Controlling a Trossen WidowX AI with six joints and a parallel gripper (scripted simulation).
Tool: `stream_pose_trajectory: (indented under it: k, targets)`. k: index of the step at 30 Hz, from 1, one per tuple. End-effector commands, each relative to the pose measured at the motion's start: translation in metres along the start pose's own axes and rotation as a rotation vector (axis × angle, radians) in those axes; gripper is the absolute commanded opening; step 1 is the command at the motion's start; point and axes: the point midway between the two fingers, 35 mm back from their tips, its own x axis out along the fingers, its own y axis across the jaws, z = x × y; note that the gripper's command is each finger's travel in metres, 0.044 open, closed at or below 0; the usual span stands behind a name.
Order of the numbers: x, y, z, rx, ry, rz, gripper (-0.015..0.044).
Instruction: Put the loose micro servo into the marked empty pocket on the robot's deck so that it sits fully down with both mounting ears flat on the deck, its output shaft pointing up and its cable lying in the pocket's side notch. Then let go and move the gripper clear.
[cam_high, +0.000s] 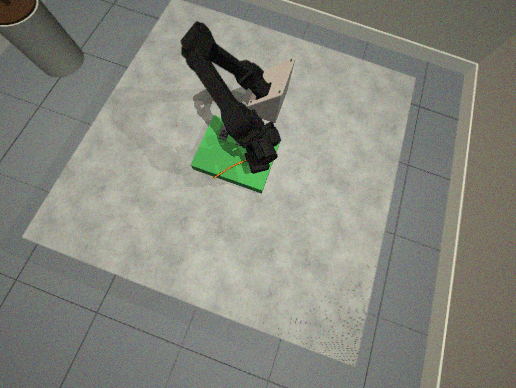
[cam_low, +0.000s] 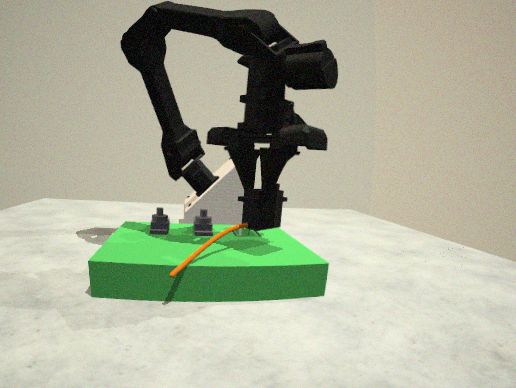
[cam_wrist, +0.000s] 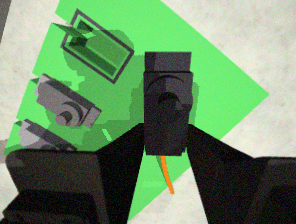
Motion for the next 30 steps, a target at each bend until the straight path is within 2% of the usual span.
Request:
stream_pose_trajectory:
  k: [1, 30]
  targets:
    - [-0.0030, -0.0028, 0.0009, 0.136, -0.006, -0.011, 0.0000]
    - [-0.0030, -0.0029, 0.0009, 1.138, -0.011, -0.007, 0.0000]
